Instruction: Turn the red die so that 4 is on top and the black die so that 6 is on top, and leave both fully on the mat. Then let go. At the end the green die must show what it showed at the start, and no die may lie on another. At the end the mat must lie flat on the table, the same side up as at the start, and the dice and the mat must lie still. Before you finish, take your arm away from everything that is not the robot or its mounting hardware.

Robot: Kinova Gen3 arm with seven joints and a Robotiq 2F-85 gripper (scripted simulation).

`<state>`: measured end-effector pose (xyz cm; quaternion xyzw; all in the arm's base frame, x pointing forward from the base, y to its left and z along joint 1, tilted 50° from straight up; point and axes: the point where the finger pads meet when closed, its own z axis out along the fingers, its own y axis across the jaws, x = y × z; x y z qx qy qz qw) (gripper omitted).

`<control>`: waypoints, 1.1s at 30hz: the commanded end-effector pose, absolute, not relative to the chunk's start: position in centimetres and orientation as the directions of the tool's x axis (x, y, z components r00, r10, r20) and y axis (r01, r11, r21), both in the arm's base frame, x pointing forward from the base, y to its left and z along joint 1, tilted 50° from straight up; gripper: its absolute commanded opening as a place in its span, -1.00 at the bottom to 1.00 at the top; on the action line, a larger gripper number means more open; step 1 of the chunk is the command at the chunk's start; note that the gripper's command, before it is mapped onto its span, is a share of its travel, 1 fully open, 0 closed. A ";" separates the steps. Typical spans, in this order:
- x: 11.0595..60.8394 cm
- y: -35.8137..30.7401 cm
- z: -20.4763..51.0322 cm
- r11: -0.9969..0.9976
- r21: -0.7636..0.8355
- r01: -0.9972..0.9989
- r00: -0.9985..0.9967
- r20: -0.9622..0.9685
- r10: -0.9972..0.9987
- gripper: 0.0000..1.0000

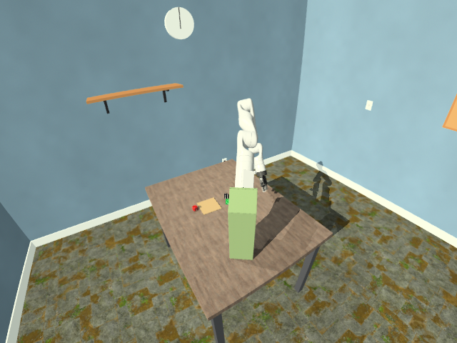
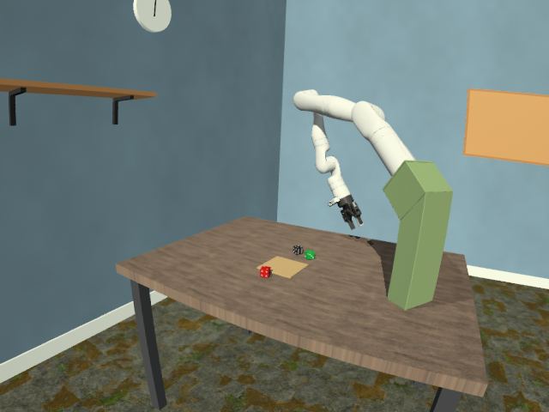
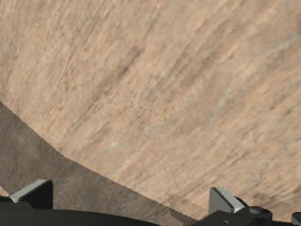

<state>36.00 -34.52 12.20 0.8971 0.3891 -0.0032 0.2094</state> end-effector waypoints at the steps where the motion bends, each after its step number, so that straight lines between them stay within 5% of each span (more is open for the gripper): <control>1: 38.6 -30.4 12.6 -0.500 0.399 0.768 0.603 -0.191 0.774 1.00; 33: 44.1 -14.5 17.4 0.197 0.584 0.787 0.095 -0.431 0.897 1.00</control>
